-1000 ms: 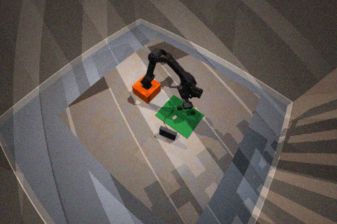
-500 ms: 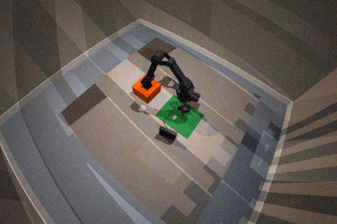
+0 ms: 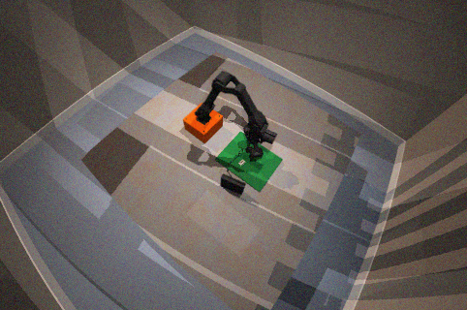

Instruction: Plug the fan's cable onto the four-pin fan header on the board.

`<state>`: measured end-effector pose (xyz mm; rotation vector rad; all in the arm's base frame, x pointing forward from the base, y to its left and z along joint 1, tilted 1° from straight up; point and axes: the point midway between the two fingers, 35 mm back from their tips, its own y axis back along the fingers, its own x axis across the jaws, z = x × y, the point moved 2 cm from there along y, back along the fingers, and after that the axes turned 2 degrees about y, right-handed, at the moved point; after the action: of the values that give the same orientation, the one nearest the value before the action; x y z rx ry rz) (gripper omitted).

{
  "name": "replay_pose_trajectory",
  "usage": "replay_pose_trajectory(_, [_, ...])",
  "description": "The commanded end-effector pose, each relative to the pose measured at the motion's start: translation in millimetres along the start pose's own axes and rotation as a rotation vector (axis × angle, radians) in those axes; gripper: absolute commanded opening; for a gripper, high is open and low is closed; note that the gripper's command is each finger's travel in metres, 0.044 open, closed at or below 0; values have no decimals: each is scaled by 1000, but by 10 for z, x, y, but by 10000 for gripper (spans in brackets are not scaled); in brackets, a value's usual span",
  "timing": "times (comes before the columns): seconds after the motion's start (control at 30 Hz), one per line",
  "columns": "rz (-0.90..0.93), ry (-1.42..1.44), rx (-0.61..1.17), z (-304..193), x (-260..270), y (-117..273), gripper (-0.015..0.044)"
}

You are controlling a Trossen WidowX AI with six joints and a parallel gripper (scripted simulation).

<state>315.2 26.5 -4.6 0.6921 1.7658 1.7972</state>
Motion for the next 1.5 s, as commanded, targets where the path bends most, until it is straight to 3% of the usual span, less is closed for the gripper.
replay_pose_trajectory(0.0, [-4,3,4,-8,-2,-76,440])
replay_pose_trajectory(0.43, [-4,3,4,-17,5,-229,440])
replay_pose_trajectory(1.0, [2,0,2,-13,11,-206,0])
replay_pose_trajectory(1.13, [2,1,2,-11,9,-179,0])
replay_pose_trajectory(1.27, [-4,3,3,-8,11,265,0])
replay_pose_trajectory(1.47, [-4,9,4,-8,4,284,0])
